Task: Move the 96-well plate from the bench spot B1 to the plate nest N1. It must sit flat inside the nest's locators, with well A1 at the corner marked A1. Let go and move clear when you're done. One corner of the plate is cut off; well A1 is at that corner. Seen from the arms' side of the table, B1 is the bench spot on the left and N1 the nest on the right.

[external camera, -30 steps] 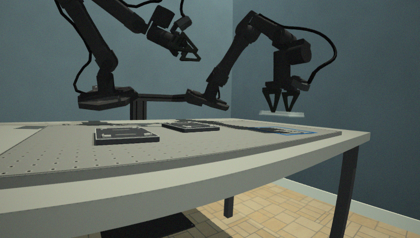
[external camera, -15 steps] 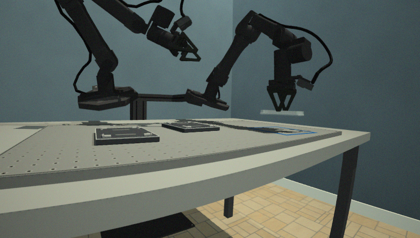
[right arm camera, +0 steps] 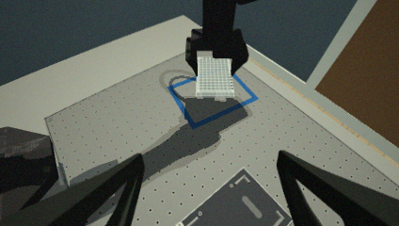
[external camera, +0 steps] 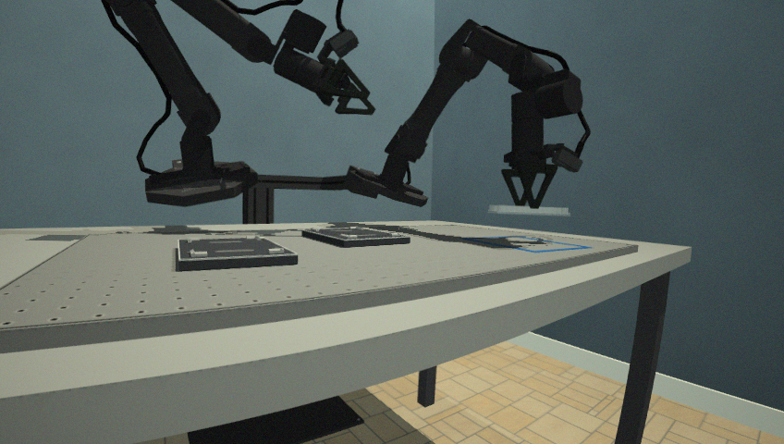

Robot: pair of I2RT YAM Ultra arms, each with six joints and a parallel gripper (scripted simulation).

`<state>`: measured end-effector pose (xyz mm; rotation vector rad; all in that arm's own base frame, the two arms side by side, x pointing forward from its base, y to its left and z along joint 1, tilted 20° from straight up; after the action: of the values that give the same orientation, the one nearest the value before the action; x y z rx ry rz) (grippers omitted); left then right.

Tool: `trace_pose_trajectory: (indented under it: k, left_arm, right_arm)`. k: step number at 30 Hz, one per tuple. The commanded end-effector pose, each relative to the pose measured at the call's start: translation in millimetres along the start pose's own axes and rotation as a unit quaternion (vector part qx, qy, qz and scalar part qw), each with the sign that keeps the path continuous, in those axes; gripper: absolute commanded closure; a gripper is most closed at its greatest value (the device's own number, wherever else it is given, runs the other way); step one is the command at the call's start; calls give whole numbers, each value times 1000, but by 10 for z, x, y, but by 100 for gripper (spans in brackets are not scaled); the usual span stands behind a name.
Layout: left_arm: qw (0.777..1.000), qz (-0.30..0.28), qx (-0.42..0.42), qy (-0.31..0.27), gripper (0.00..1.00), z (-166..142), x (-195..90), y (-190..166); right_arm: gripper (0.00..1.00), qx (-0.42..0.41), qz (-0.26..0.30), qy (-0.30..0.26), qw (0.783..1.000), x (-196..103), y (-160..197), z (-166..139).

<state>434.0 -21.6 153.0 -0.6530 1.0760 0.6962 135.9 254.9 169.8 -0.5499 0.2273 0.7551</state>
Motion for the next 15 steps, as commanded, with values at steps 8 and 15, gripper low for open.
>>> trace_pose_trajectory:
  k: [8,15]
  left_arm:
    - [980,13,-198,-4,23,-33,-6,-26]
    - [979,13,-205,-5,23,-33,-6,-28]
  right_arm:
    - [0,8,0,-21,1000,-37,-11,101]
    - [0,8,0,-21,1000,-37,-11,101]
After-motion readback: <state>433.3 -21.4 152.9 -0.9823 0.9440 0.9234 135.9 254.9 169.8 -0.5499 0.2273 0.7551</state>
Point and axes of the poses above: on each arm, the point where the finger pads meet when closed, its own x axis out along the fingers, its own y axis across the jaws, z = x × y, the point moved 6 cm from there along -x, back along the fingers, and after that the axes turned 1 degree about x, right-handed, at the moved point
